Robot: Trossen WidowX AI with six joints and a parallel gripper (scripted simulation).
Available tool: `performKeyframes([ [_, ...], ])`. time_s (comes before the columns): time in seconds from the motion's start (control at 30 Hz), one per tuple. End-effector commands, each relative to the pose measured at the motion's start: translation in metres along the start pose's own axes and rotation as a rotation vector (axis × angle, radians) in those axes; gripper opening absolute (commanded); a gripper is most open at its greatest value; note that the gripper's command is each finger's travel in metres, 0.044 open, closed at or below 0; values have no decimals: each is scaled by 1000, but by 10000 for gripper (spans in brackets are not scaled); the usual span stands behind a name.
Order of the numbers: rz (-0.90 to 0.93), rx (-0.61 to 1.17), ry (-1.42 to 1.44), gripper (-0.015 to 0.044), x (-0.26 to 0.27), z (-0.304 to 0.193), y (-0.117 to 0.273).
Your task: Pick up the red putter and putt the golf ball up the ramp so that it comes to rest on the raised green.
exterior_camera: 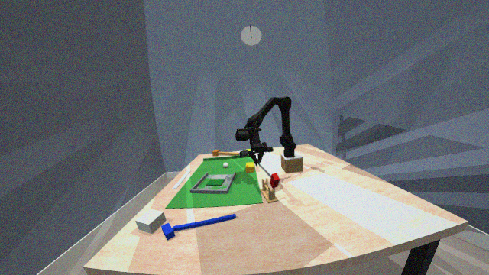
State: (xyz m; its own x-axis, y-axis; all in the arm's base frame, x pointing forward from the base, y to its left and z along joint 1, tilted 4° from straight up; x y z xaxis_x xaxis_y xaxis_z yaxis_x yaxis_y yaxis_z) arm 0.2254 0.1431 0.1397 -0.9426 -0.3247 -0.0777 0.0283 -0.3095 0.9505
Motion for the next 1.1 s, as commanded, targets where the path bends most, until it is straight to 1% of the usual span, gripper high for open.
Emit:
performKeyframes([
  [0.0, -2, -6, 5, 0, 2, 5, 20],
  [0.07, -2, -6, 5, 0, 2, 5, 20],
  [0.1, -7, 0, -3, 0, 0, 2, 12],
  [0.17, -12, 6, -41, 0, -2, -4, 13],
  [0.63, -67, 70, -450, 0, -18, -69, 35],
  [1.07, -119, 122, -838, 0, -17, -134, 58],
])
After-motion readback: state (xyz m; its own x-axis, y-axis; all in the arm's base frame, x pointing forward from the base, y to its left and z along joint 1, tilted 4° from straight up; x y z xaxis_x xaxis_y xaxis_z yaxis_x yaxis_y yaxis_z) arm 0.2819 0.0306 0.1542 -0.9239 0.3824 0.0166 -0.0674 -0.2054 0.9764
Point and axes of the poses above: the point midway between the two fingers, 35 mm back from their tips, its own y axis back along the fingers, its own x axis across the jaws, z = x × y, the point moved 8 cm from there along y, back along the fingers, and after that the axes turned 3 degrees about y, right-handed, at the moved point
